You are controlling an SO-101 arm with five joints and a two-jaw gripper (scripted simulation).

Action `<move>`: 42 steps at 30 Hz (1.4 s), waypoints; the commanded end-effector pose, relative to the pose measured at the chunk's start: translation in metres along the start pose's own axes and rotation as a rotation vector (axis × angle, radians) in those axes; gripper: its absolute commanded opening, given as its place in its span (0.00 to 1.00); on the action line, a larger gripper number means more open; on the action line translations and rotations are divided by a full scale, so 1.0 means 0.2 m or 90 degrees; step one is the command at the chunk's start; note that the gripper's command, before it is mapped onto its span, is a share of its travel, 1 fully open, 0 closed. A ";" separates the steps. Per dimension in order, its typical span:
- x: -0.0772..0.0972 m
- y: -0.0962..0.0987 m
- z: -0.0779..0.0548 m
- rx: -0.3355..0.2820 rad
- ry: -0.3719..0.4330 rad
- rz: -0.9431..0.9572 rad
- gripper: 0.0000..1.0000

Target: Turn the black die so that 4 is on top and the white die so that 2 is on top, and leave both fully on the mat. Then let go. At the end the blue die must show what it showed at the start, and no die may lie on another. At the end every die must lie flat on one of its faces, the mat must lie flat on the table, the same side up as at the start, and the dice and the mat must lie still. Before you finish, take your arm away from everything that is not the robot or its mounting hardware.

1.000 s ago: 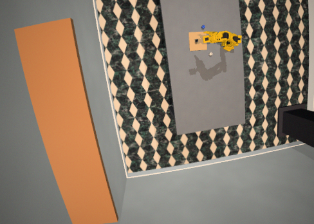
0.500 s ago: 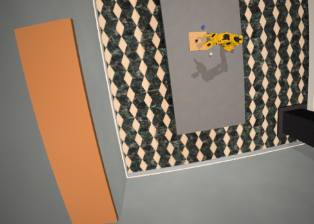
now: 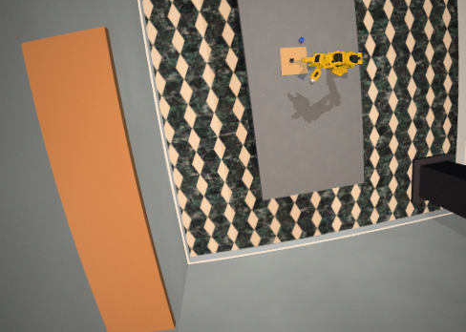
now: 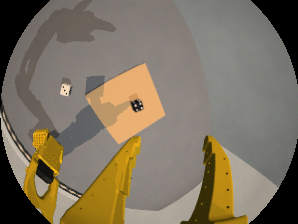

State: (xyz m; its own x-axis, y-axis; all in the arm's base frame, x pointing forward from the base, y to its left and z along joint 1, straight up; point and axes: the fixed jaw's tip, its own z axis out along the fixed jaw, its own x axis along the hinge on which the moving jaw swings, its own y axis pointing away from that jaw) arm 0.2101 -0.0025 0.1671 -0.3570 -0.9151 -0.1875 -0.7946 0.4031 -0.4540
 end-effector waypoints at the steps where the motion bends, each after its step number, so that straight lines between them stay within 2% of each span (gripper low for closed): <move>1: -0.02 0.01 -0.04 0.037 -0.023 -0.122 0.28; 10: -0.04 0.07 -0.03 0.030 -0.033 -0.395 0.28; 12: -0.04 0.07 -0.03 0.030 -0.033 -0.395 0.28; 22: -0.06 0.14 -0.02 0.035 -0.050 -0.710 0.28; 27: -0.07 0.17 -0.01 0.040 -0.059 -0.861 0.28; 29: -0.07 0.17 -0.01 0.040 -0.059 -0.861 0.28; 42: -0.10 0.25 0.01 0.065 -0.078 -1.213 0.28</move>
State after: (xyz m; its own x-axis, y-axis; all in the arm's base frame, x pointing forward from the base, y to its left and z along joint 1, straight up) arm 0.1779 0.0312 0.1427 0.8770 -0.1935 0.4399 -0.1261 -0.9759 -0.1779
